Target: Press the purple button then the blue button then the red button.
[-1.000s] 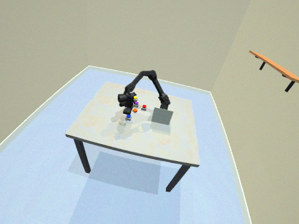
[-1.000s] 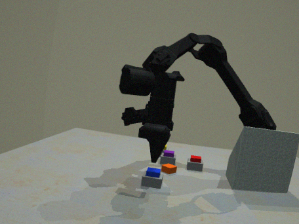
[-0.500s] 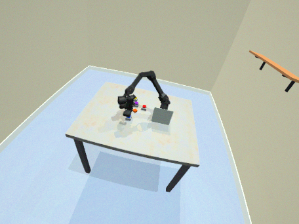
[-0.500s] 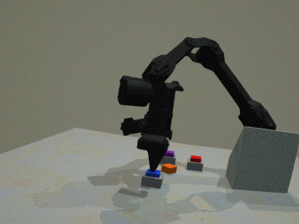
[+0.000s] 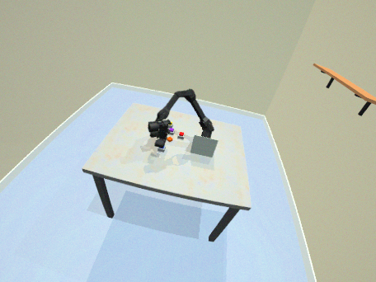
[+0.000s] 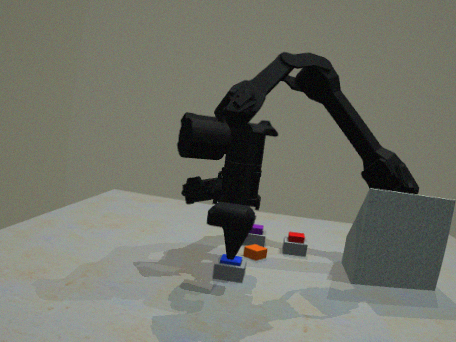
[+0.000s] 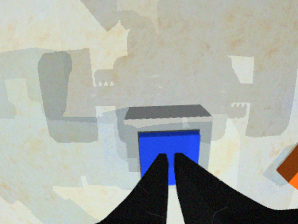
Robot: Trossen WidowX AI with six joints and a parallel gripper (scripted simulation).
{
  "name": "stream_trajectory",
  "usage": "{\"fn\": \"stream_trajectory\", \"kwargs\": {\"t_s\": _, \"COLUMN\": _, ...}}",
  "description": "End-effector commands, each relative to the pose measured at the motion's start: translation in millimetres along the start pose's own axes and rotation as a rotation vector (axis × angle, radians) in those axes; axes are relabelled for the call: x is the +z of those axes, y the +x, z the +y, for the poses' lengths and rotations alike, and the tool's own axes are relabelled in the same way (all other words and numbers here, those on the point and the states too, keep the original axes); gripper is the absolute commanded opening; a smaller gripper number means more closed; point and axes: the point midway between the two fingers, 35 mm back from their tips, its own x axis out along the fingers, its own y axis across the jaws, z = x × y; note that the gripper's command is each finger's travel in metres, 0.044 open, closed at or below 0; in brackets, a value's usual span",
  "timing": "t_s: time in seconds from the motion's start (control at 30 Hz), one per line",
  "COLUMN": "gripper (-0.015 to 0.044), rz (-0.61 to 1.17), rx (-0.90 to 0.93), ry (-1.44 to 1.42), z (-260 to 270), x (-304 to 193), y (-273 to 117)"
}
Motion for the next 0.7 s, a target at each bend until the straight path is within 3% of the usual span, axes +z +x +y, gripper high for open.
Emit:
{"fn": "stream_trajectory", "kwargs": {"t_s": 0.0, "gripper": 0.002, "rz": 0.002, "rx": -0.003, "ry": -0.009, "z": 0, "x": -1, "y": 1}}
{"fn": "stream_trajectory", "kwargs": {"t_s": 0.17, "gripper": 0.002, "rz": 0.002, "rx": -0.001, "ry": -0.008, "z": 1, "x": -1, "y": -31}}
{"fn": "stream_trajectory", "kwargs": {"t_s": 0.37, "gripper": 0.002, "rz": 0.002, "rx": -0.001, "ry": -0.009, "z": 1, "x": -1, "y": -36}}
{"fn": "stream_trajectory", "kwargs": {"t_s": 0.53, "gripper": 0.002, "rz": 0.003, "rx": 0.001, "ry": -0.01, "z": 1, "x": -1, "y": -93}}
{"fn": "stream_trajectory", "kwargs": {"t_s": 0.67, "gripper": 0.002, "rz": 0.003, "rx": 0.001, "ry": -0.01, "z": 1, "x": -1, "y": -96}}
